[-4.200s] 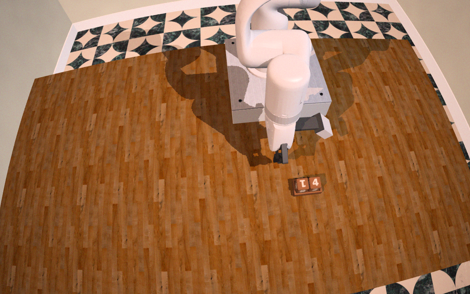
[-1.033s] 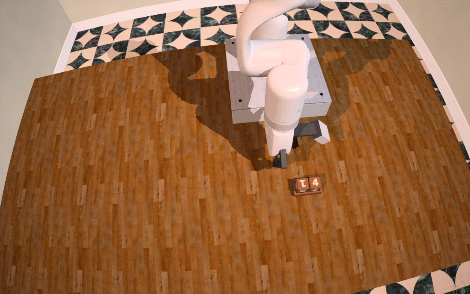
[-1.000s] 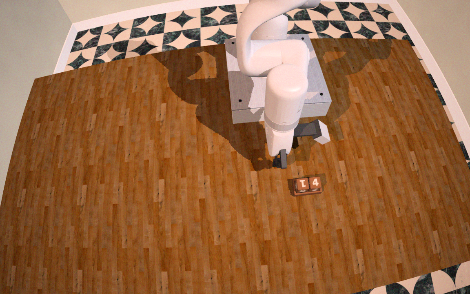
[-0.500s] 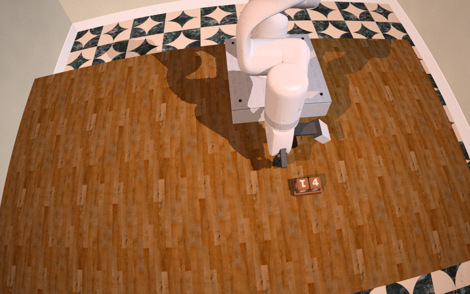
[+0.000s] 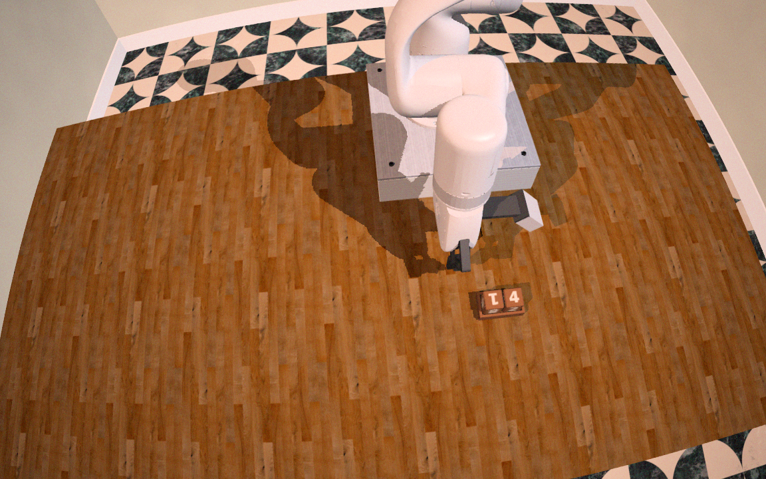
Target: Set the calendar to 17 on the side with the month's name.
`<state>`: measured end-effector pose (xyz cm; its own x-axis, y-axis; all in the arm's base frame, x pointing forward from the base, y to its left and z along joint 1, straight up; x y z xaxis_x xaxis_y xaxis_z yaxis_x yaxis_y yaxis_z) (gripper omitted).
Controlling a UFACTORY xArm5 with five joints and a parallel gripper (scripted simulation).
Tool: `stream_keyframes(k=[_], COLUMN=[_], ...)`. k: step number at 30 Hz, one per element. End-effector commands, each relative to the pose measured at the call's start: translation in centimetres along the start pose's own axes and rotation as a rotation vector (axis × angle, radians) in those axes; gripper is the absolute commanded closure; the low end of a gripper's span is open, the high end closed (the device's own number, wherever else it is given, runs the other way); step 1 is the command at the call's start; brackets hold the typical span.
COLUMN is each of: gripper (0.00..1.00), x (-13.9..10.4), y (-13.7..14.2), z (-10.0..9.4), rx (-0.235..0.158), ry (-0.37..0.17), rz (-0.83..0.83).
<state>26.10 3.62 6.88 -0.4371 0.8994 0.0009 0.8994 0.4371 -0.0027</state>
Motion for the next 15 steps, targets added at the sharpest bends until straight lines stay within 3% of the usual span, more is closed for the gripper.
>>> stream_keyframes(k=[1,15], gripper=[0.00,0.00], x=[0.1,0.4], y=[1.9,4.8], z=[-0.2,-0.3], rx=[-0.003,-0.002], ry=[-0.001,-0.001], rz=[0.000,0.000])
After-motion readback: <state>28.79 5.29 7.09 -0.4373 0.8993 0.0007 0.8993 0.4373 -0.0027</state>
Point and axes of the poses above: the point where the finger pads meet when closed, its own z axis out along the fingers, its own y axis across the jaws, x = y × z, the point moved 8 cm from there along -z, back along the fingers, and after that the axes turned 15 degrees about -z, right-handed, at the moved point
